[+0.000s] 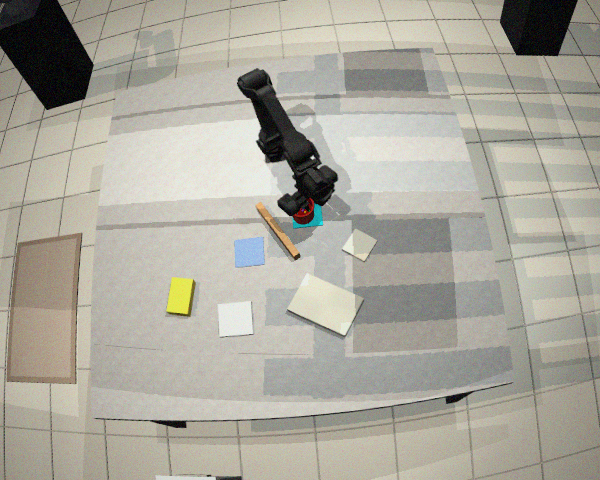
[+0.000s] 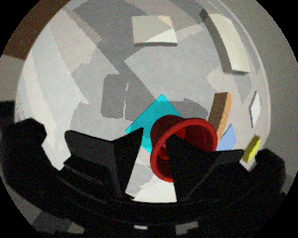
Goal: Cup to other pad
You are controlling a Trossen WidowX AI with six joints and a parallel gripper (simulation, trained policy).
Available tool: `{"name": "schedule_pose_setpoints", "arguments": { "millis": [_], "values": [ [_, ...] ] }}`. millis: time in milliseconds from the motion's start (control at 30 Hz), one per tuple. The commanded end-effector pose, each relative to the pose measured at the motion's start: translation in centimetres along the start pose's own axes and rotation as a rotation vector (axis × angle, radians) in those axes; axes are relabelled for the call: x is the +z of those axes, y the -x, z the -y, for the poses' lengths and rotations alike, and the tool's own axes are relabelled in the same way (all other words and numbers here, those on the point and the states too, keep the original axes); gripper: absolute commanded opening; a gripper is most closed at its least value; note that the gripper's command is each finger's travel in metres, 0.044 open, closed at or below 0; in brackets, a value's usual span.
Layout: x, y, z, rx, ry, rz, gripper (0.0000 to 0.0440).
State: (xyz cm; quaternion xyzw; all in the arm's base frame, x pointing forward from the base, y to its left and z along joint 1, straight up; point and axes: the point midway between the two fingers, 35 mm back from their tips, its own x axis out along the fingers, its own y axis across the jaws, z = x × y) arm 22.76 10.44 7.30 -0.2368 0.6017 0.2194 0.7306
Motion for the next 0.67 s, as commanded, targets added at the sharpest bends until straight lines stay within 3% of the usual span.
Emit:
{"name": "schedule_pose_setpoints", "arguments": {
  "millis": [0,633],
  "values": [
    [-0.1,0.5,-0.1,0.008,0.002,0.03,0.0161],
    [-0.2,3.3,-0.3,0.017,-0.016,0.166,0.0269]
  ]
}}
